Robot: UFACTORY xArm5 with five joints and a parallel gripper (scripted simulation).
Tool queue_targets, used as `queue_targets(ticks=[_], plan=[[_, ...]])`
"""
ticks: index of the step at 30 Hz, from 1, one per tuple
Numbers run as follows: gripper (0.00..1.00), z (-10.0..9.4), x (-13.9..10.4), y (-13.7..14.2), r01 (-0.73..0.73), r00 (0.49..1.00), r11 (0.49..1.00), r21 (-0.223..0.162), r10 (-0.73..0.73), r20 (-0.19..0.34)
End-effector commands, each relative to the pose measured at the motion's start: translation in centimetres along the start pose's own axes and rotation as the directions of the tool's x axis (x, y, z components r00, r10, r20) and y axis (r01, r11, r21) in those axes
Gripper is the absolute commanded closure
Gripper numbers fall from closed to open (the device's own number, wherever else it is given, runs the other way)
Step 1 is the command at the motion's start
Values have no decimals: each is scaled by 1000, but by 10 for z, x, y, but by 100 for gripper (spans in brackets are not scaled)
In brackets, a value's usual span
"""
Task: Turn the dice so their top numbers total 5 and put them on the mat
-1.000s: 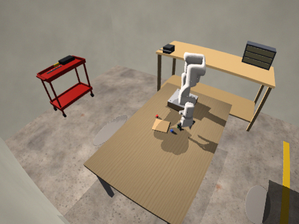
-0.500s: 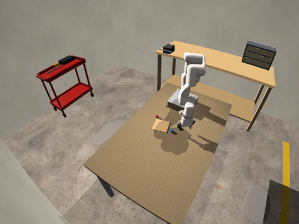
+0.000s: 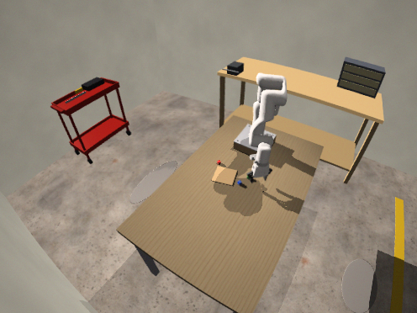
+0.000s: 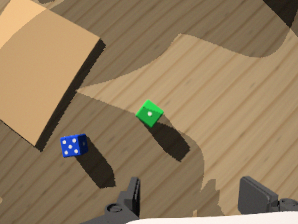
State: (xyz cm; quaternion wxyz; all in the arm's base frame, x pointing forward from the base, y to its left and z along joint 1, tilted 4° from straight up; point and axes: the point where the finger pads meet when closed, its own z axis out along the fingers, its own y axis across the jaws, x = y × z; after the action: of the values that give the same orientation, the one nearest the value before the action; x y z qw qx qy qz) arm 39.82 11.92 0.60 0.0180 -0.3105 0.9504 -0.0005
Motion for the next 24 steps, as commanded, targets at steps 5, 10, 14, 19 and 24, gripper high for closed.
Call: queue_targets(ticks=[5,10,14,19,24], plan=[[0,-3,-1,0,0,1000,1000,1,0,3],[0,-12,-1,0,0,1000,1000,1,0,3],[0,-39,0,0,0,1000,1000,1,0,3],[0,-80,1,0,0,1000,1000,1,0,3],[0,-99,2,0,0,1000,1000,1,0,3]])
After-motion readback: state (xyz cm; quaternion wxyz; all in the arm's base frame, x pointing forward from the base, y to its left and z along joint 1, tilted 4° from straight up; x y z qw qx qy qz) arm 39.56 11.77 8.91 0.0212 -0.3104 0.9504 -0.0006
